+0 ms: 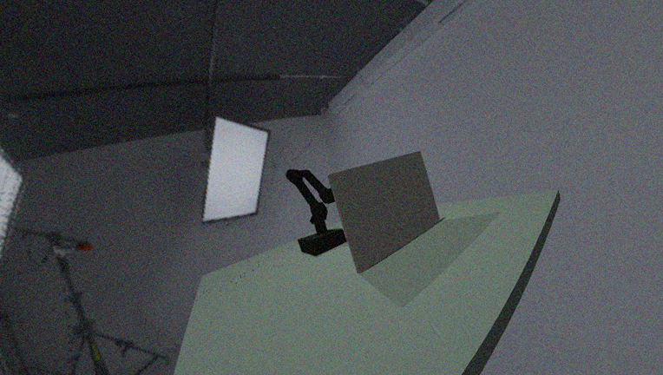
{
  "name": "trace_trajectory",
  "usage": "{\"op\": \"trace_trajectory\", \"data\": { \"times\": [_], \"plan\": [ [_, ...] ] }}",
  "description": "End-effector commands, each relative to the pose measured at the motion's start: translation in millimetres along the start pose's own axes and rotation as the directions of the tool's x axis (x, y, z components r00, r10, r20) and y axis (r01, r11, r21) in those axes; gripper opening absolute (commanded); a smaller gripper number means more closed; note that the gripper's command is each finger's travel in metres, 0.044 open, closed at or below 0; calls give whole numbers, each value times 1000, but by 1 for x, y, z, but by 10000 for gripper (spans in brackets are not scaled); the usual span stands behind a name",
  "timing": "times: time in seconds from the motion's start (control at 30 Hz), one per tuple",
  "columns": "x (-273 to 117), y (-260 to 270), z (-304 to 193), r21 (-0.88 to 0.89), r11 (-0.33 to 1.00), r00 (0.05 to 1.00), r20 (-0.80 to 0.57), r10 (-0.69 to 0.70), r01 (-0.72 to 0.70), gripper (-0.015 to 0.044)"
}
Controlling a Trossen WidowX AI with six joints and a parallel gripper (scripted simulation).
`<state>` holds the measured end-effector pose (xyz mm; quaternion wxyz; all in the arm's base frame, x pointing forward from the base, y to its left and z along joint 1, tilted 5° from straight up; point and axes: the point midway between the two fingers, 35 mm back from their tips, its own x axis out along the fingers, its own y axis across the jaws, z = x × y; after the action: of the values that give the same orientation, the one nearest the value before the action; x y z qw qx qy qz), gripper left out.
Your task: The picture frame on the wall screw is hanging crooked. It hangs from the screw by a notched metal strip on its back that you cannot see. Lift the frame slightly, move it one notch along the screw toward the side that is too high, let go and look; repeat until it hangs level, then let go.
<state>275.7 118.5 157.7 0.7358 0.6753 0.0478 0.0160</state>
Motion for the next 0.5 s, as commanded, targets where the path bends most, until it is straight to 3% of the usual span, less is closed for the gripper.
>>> {"op": "trace_trajectory", "data": {
  "times": [0.0, 0.3, 0.47],
  "plan": [
    [1, -1, 0, 4, 1000, 1000, -5, 6, -6, 260],
    [3, -1, 0, 4, 1000, 1000, -5, 6, -6, 260],
    [29, 4, -3, 4, 1000, 1000, -5, 8, -8, 260]
  ]
}}
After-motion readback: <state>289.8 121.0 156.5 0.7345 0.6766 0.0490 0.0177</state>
